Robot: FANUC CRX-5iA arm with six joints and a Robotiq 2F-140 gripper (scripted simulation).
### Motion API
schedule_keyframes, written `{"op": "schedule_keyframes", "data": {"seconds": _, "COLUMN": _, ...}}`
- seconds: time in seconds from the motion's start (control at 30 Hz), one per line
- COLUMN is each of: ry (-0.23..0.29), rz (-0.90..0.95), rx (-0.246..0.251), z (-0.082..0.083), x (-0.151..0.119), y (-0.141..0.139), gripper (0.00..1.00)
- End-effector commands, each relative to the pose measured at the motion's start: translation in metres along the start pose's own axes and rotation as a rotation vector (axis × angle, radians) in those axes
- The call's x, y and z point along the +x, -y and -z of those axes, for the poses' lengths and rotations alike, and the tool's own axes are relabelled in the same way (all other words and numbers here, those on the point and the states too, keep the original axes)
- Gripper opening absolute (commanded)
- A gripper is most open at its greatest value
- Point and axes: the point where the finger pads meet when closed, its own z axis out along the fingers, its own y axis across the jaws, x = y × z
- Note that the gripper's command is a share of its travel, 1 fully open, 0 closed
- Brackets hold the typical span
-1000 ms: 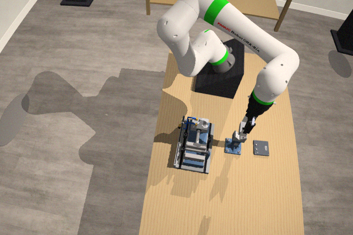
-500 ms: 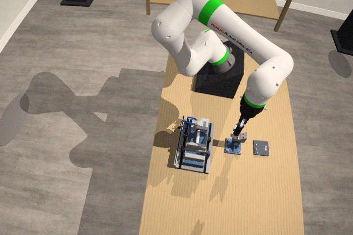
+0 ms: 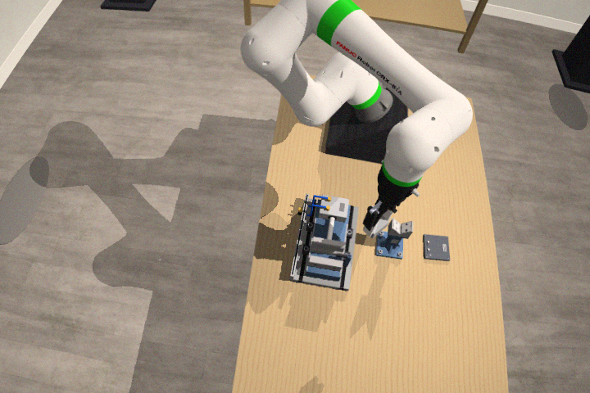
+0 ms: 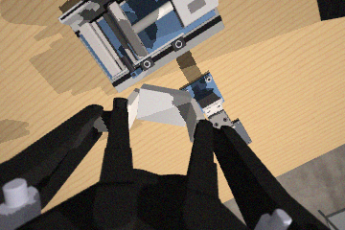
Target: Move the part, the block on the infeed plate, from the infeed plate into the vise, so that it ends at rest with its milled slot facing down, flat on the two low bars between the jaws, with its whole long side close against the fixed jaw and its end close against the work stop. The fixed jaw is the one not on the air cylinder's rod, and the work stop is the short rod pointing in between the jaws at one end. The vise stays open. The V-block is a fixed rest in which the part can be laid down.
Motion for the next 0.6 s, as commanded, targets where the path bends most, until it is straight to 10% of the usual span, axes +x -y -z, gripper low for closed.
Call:
{"op": "schedule_keyframes", "data": {"seconds": 0.0, "ry": 0.001, "rz": -0.147, "rx": 0.003, "z": 0.000, "x": 0.010, "y": 0.022, "gripper": 0.00}}
{"op": "schedule_keyframes", "data": {"seconds": 0.57, "ry": -0.002, "rz": -0.584, "rx": 0.008, "z": -0.001, "x": 0.048, "y": 0.084, "gripper": 0.00}}
